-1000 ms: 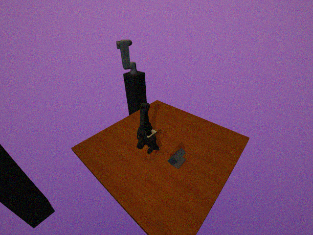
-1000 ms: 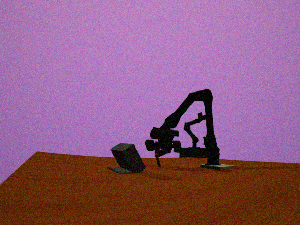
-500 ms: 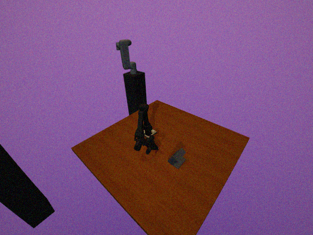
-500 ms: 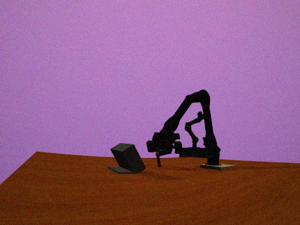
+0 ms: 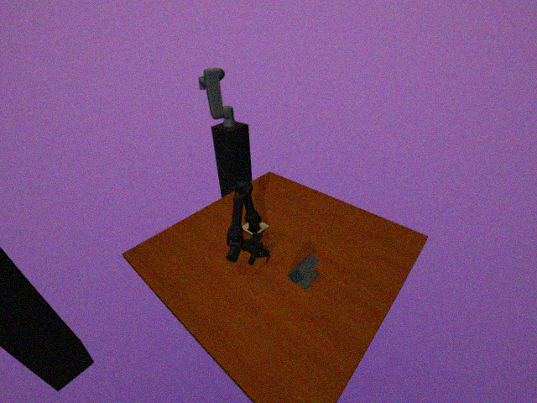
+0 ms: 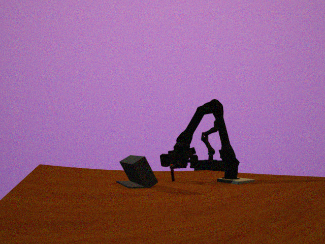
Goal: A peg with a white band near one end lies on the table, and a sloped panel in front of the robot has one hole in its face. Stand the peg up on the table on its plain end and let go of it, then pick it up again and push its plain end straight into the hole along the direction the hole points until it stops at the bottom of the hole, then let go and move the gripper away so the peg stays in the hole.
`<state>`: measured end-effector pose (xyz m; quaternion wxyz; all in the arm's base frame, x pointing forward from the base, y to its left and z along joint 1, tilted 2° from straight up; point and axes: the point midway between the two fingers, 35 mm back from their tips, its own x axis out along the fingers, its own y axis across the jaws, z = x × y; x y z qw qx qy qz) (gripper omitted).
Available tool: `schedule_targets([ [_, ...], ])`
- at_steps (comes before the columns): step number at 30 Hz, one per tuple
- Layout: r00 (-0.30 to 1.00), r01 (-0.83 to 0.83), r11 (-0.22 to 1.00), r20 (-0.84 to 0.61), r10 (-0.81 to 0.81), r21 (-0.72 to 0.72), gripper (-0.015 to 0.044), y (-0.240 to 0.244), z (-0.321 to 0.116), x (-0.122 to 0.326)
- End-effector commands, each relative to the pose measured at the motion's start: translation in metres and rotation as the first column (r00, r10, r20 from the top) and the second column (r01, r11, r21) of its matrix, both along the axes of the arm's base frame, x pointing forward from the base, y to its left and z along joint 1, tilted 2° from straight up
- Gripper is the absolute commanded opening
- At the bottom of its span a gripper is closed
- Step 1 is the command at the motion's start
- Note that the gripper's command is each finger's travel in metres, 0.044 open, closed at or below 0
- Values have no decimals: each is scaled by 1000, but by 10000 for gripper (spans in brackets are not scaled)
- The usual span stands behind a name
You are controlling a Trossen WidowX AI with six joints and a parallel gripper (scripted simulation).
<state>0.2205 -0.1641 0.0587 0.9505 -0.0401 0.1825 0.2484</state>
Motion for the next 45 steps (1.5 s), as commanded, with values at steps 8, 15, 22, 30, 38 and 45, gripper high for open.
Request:
schedule_targets([
  [8,996,2,999,87,-6,45,49,-4,0,-6],
  [15,995,1,999,95,-6,49,49,-5,0,-8],
  [22,995,2,999,97,-7,50,49,-5,-2,-8],
  [30,995,2,999,97,-7,51,49,-5,-5,-8],
  [38,995,3,998,97,-9,55,49,-6,-5,-9],
  [45,995,6,998,99,-12,58,49,-7,-6,-11],
])
